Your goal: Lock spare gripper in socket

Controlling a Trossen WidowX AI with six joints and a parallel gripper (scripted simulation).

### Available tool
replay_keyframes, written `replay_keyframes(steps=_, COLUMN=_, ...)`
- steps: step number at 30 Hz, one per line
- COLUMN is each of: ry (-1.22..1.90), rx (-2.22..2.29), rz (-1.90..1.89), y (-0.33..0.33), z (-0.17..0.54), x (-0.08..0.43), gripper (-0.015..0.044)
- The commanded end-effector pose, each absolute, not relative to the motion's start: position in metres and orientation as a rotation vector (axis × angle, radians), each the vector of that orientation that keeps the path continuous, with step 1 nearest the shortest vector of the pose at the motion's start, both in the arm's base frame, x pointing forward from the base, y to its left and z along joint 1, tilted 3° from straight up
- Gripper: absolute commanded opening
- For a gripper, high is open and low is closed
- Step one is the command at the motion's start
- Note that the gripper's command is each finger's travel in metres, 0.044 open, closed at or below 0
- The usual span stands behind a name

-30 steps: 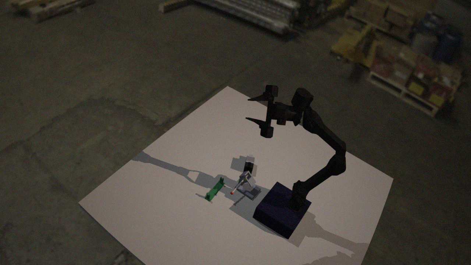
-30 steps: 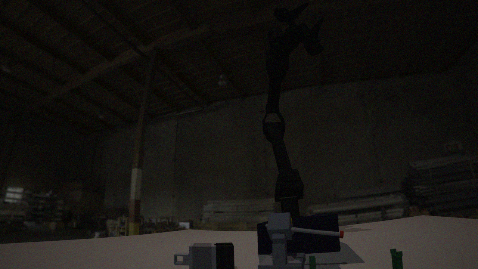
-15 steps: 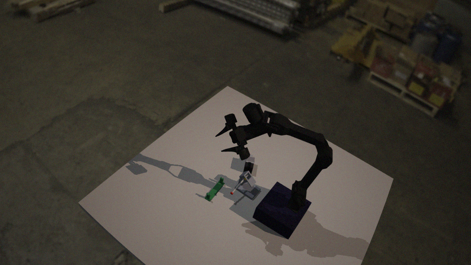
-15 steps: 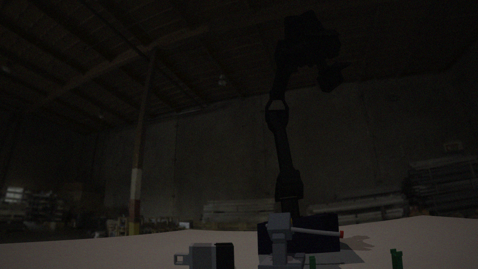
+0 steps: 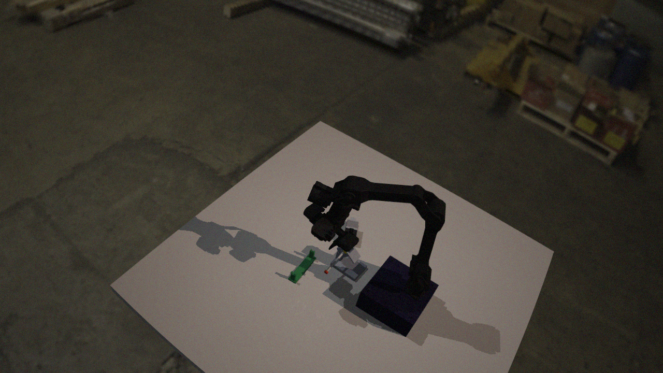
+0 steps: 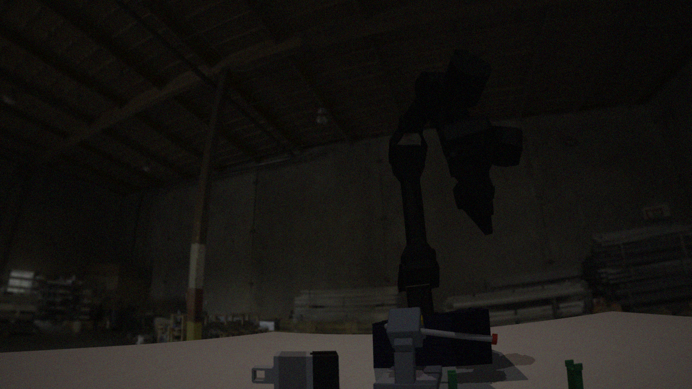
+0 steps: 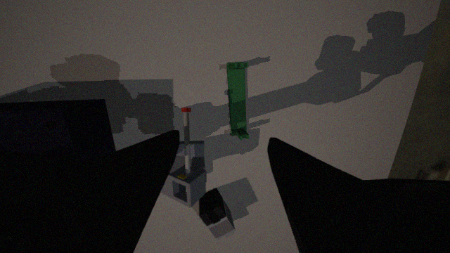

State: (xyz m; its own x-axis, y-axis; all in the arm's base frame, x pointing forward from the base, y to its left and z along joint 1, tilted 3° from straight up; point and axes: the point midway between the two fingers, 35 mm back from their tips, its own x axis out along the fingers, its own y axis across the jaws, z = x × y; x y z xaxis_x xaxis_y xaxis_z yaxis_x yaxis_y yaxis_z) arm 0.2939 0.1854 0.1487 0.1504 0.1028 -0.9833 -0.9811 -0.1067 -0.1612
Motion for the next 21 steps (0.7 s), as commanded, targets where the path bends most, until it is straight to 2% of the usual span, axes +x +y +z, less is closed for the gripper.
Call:
replay_keyframes(steps=1, ry=1.151, rx=-1.35, rz=1.275, y=0.167, z=0.119, x=0.279, gripper=0.03)
replay_keyframes(steps=12, ry=1.168, rx=-1.356, rz=1.282, y=0.164, z=0.111, x=0.277, gripper=0.03)
replay_keyframes(steps=21, ry=1.162, rx=-1.359, rz=1.289, y=0.152, z=0.046, x=0.267, gripper=0.03)
